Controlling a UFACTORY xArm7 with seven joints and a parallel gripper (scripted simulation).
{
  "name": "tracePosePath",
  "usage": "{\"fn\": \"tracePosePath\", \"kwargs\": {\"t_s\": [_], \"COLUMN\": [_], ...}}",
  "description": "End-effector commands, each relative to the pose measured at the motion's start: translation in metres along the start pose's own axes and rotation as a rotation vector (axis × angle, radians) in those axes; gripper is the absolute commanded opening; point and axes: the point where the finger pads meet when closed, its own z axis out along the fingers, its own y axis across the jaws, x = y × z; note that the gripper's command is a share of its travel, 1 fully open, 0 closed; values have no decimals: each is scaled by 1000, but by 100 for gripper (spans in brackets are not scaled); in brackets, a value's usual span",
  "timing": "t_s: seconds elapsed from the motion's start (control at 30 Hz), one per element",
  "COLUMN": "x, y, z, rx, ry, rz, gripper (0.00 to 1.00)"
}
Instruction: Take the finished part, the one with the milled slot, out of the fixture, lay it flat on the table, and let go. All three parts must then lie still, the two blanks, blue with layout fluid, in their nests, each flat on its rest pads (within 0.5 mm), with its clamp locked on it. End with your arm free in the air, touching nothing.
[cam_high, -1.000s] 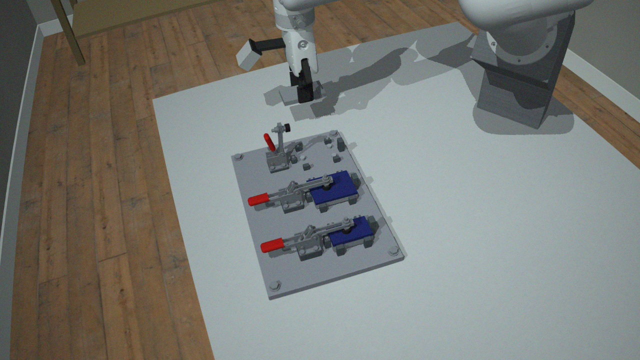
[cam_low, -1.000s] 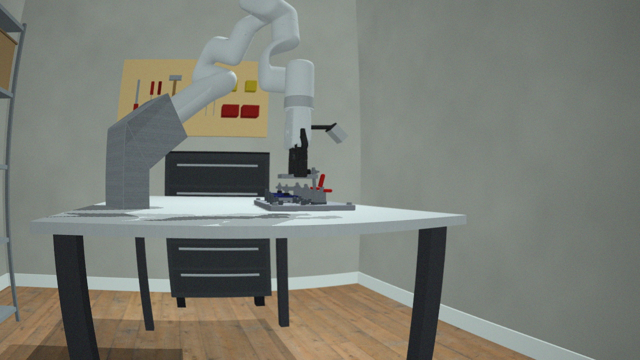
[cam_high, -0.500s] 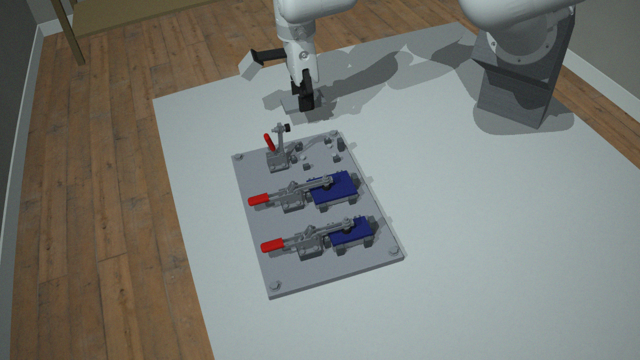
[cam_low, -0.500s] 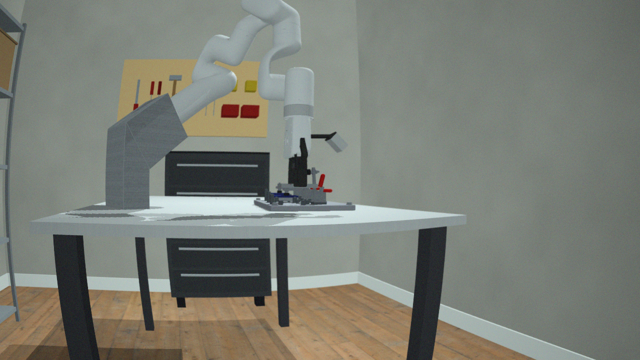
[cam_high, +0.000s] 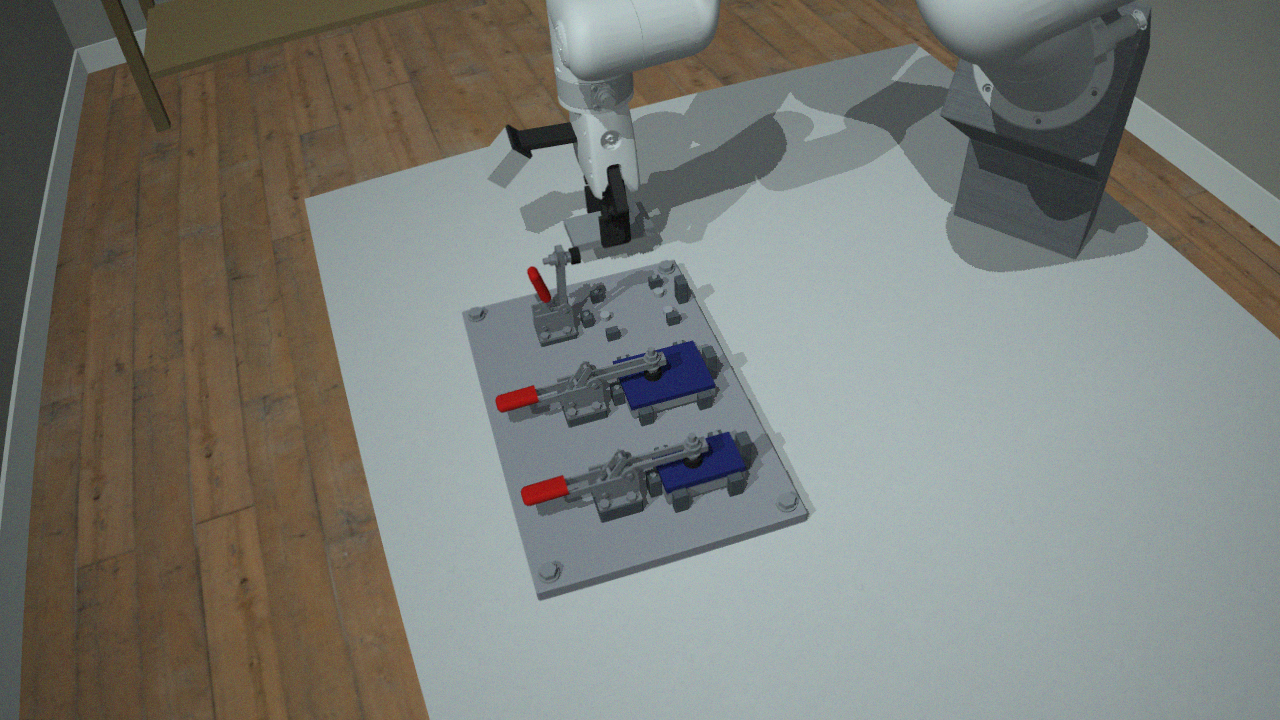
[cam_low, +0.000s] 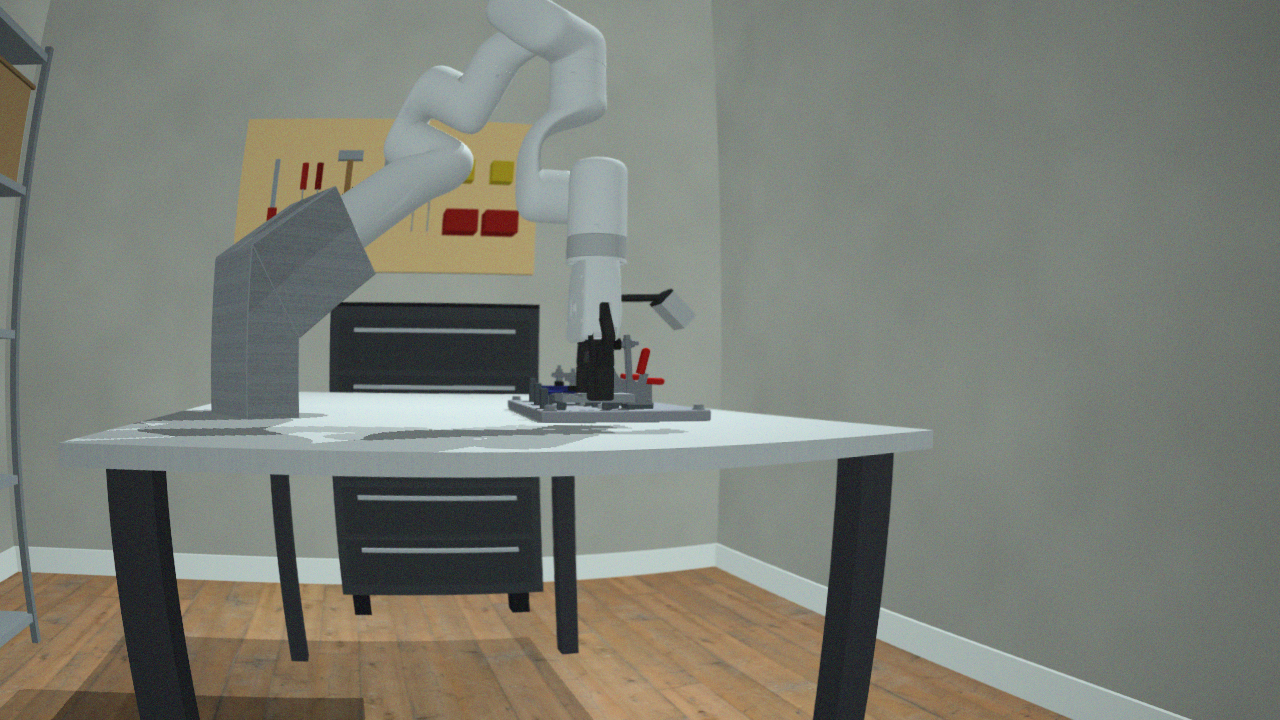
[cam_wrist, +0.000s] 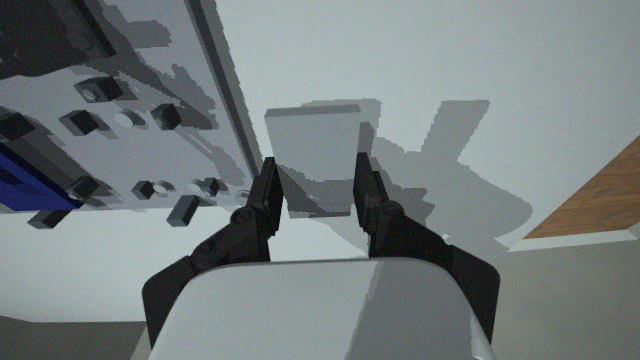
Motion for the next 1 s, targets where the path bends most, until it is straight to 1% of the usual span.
{"fn": "tracePosePath", "kwargs": {"t_s": [0.0, 0.2, 0.37, 0.97], "x": [1, 1, 1, 1], "y": [2, 2, 2, 2], "z": [12, 19, 20, 21], "rx": [-3, -3, -3, -3], "ry": [2, 2, 2, 2], "rz": [0, 0, 0, 0], "gripper": [0, 0, 0, 0]}}
